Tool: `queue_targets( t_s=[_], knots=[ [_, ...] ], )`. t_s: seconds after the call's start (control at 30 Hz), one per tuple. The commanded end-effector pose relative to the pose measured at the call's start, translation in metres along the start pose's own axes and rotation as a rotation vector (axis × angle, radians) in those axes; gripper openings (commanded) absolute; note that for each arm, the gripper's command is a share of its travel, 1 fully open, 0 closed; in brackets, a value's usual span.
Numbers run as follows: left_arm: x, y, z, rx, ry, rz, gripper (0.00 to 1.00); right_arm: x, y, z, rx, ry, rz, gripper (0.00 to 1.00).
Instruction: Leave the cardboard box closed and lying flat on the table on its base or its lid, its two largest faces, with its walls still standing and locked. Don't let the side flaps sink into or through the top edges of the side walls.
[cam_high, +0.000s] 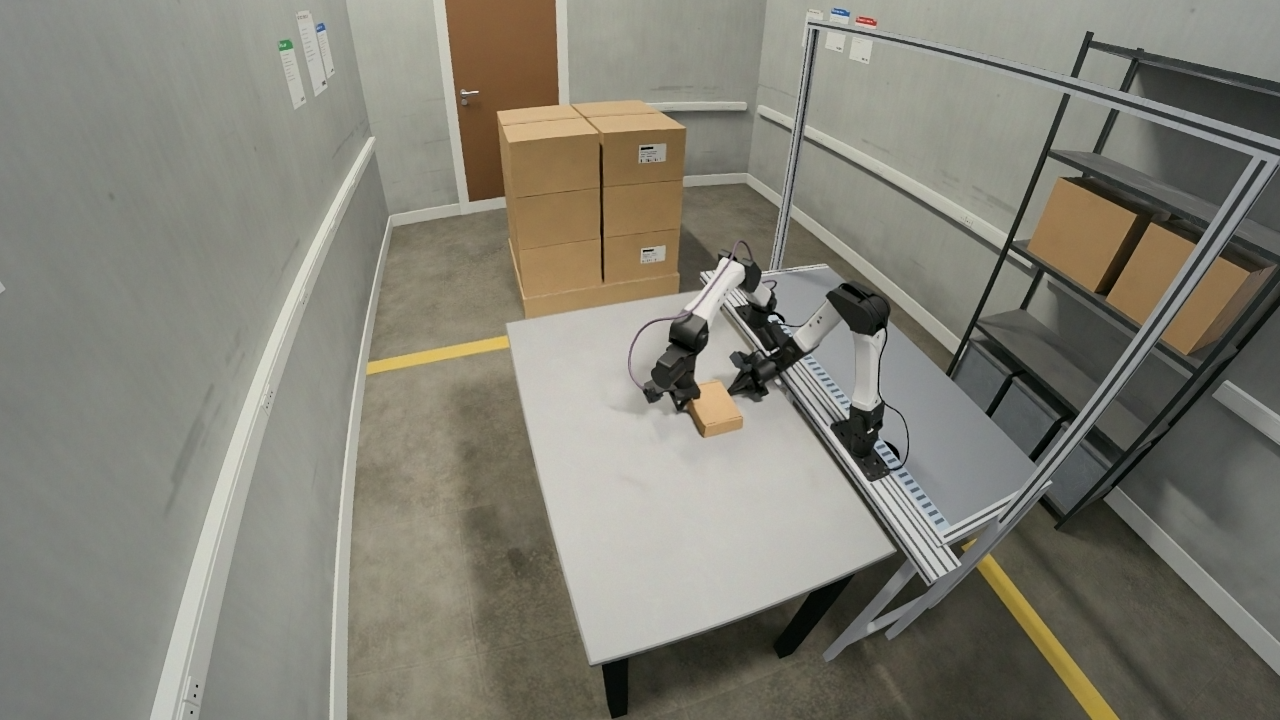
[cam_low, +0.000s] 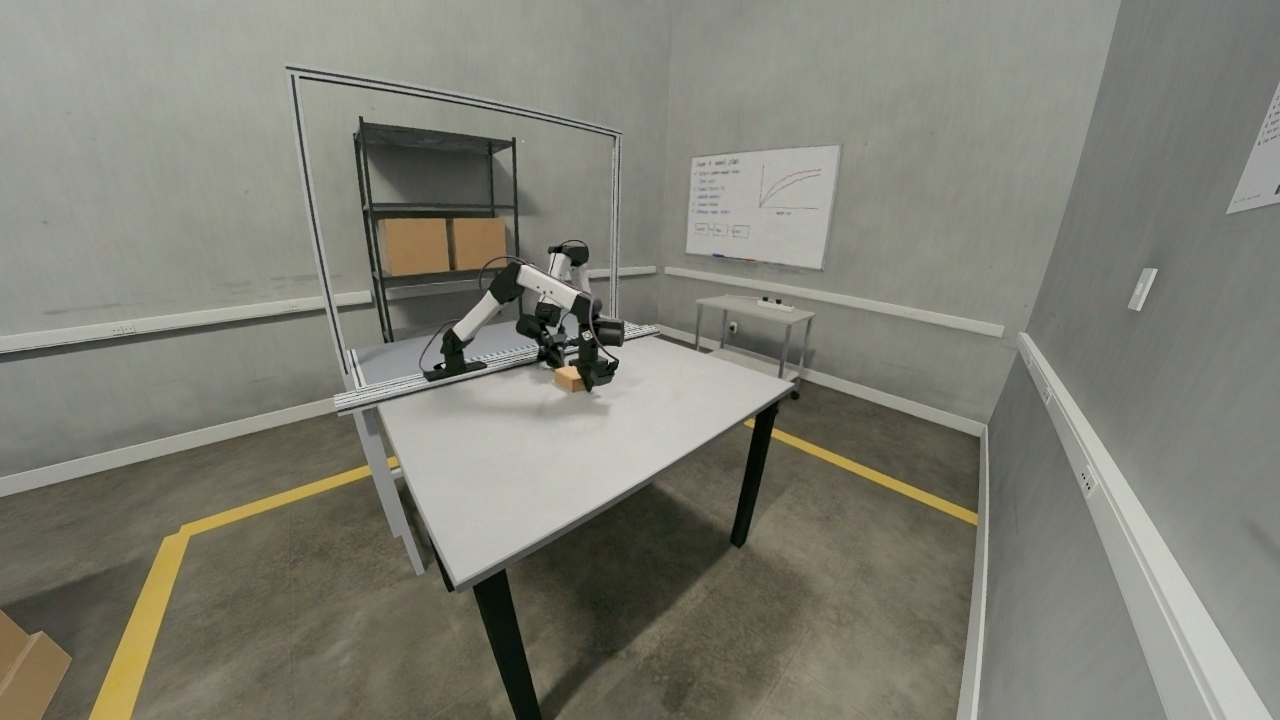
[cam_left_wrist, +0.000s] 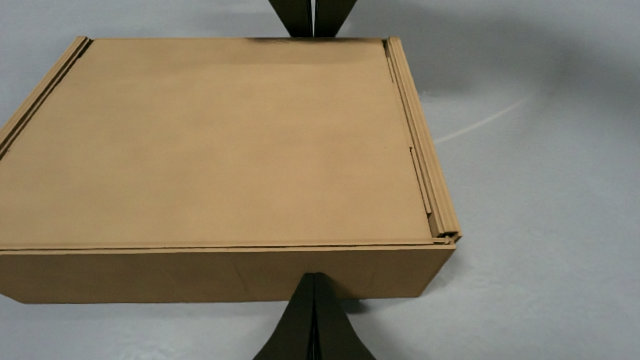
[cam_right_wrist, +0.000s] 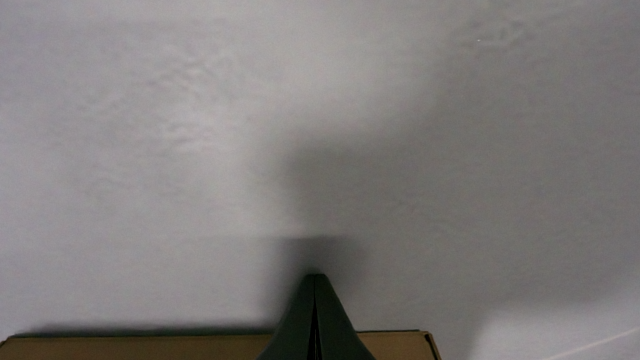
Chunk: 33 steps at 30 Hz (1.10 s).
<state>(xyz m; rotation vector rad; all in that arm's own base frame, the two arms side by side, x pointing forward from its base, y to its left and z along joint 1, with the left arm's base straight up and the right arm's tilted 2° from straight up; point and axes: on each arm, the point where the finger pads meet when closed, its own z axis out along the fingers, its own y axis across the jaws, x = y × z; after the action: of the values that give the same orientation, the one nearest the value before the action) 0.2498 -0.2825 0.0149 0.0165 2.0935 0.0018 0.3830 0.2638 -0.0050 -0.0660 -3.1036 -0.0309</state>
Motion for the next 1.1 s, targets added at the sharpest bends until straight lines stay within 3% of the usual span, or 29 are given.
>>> queue_targets(
  t_s=[0.0,1.07],
  knots=[
    [-0.0036,-0.0019,-0.0011,0.004,-0.006,-0.014,0.01,-0.0047,-0.0004,-0.0074,-0.011,-0.016,0.004,0.01],
    [-0.0038,-0.0019,-0.0019,0.004,-0.006,-0.014,0.01,-0.0051,-0.0003,-0.0075,-0.011,-0.016,0.004,0.01]
  ],
)
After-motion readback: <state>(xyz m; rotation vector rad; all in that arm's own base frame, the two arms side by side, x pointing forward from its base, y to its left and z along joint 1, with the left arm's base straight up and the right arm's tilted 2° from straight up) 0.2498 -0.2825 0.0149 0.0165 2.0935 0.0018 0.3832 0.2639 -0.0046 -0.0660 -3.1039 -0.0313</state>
